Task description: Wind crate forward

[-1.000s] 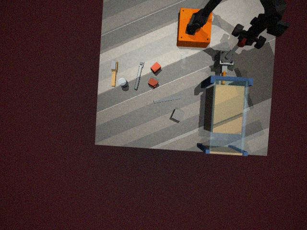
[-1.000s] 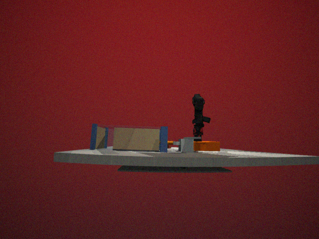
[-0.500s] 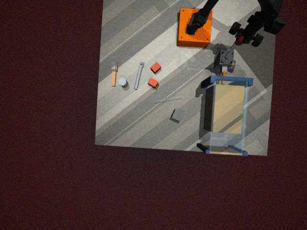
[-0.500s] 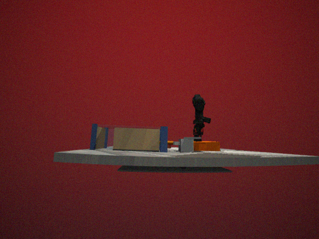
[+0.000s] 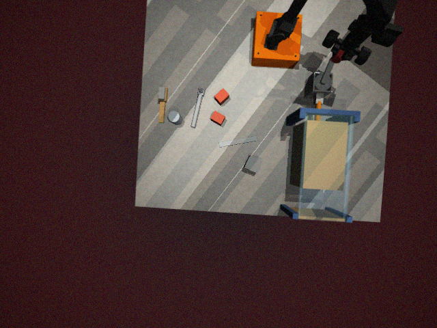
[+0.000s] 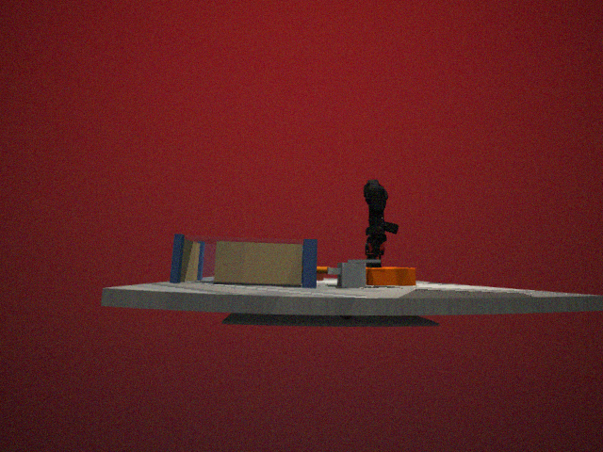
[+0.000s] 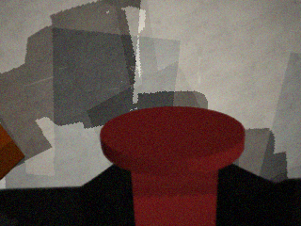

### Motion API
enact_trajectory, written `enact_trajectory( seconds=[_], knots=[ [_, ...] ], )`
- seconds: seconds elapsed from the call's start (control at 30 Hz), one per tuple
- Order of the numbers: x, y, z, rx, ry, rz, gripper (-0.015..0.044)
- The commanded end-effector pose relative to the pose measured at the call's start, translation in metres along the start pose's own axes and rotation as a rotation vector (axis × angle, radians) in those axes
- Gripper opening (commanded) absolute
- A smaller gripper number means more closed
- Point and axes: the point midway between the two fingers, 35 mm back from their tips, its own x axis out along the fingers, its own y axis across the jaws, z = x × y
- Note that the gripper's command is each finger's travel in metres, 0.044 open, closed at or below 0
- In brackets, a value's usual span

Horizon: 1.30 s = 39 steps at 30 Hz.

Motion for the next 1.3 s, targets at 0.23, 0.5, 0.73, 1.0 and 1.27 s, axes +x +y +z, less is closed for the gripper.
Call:
enact_trajectory(
  seconds=[0.23, 0.5, 0.73, 1.0, 1.27],
  knots=[
    [0.001, 0.026, -0.006, 0.005, 0.003, 0.034, 0.0],
    [0.0, 0.035, -0.011, 0.005, 0.003, 0.035, 0.0],
    [0.0, 0.043, -0.016, 0.005, 0.003, 0.036, 0.0],
    [-0.001, 0.063, -0.035, 0.005, 0.005, 0.037, 0.0],
    [-0.001, 0.069, -0.043, 0.005, 0.006, 0.038, 0.0]
  ],
)
